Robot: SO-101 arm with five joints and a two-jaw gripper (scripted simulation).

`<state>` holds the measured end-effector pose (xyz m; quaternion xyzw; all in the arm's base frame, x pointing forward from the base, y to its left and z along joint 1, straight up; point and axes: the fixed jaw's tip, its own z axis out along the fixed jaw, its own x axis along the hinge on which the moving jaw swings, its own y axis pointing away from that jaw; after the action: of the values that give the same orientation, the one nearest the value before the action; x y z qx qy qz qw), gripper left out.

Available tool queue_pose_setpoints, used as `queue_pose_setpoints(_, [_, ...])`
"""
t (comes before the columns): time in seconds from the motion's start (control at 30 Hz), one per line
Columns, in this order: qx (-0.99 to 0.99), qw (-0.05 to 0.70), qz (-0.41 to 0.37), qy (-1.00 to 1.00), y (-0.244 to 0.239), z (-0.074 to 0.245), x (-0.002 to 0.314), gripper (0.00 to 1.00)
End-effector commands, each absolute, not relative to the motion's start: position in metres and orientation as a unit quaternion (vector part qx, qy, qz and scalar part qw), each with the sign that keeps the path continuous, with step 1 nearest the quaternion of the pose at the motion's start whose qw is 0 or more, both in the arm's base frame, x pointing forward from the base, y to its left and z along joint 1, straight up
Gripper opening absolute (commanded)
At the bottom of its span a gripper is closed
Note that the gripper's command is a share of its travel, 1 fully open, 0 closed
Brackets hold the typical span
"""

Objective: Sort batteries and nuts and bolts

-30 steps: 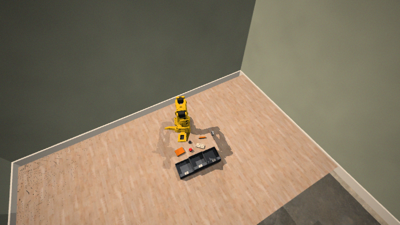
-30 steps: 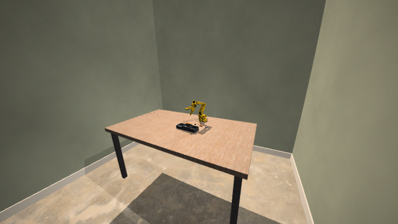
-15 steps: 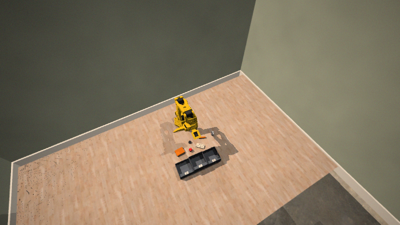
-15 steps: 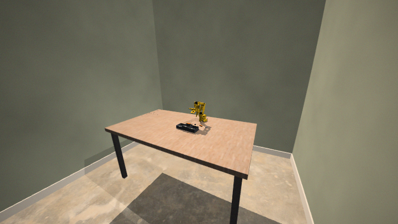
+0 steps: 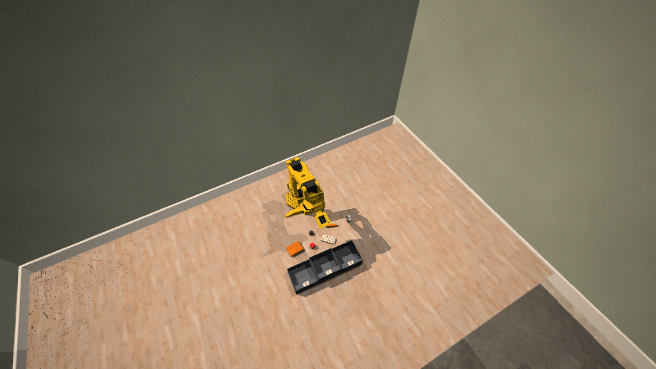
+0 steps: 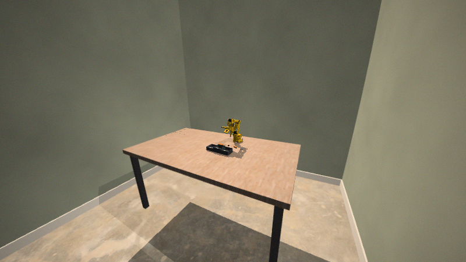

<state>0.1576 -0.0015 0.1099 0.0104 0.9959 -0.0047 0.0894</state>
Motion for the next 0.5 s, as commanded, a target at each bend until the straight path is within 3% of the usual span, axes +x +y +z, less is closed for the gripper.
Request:
queue_pose_setpoints(0.0, [0.0, 0.106, -0.005, 0.994, 0.0, 0.1159, 0.1611, 1.0])
queue_pose_setpoints(0.47, [-0.01, 0.123, -0.006, 0.992, 0.0015, 0.1218, 0.1654, 1.0])
